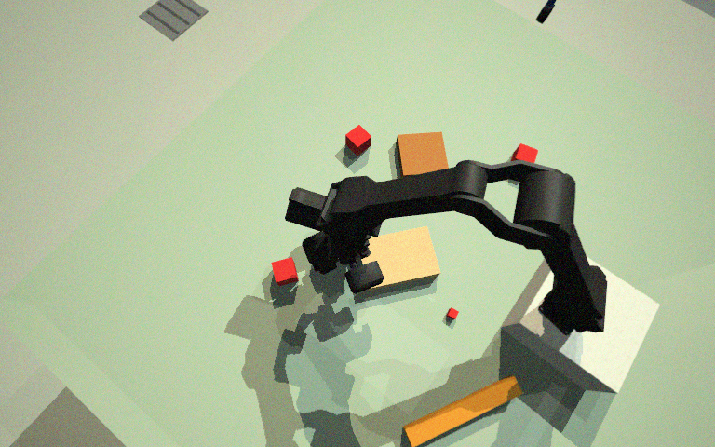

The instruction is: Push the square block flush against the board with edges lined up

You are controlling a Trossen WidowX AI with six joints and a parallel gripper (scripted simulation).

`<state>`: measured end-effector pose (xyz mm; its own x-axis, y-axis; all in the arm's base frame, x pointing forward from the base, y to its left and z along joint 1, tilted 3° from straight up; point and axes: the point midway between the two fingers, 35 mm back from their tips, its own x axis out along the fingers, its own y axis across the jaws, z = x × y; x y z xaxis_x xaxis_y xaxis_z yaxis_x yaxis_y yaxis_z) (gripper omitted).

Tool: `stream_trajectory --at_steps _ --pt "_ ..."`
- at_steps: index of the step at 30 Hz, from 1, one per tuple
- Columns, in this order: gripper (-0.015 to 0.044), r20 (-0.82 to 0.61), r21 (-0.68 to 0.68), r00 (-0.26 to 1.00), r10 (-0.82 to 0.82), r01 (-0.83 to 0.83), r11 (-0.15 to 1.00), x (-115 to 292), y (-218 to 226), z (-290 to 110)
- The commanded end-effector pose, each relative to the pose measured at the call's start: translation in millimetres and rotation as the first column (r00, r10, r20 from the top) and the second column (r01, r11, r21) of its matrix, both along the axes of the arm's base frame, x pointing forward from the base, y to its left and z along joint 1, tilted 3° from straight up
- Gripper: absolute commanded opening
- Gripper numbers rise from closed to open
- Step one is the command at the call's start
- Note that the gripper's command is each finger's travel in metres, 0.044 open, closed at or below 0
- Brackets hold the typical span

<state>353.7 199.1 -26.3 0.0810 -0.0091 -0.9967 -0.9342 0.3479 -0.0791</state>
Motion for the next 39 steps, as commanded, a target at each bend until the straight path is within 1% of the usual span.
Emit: stream_trajectory --at_steps 1,18,39 --pt "0.0 -0.012 -0.009 1.0 0.002 -0.002 1.0 -4.2 -6.7 -2.9" --pt "0.0 -0.012 -0.01 1.0 0.002 -0.002 1.0 -8.5 -17.9 -3.2" --pt "0.0 -0.011 -0.008 1.0 0.002 -0.002 1.0 4.9 10.7 -2.4"
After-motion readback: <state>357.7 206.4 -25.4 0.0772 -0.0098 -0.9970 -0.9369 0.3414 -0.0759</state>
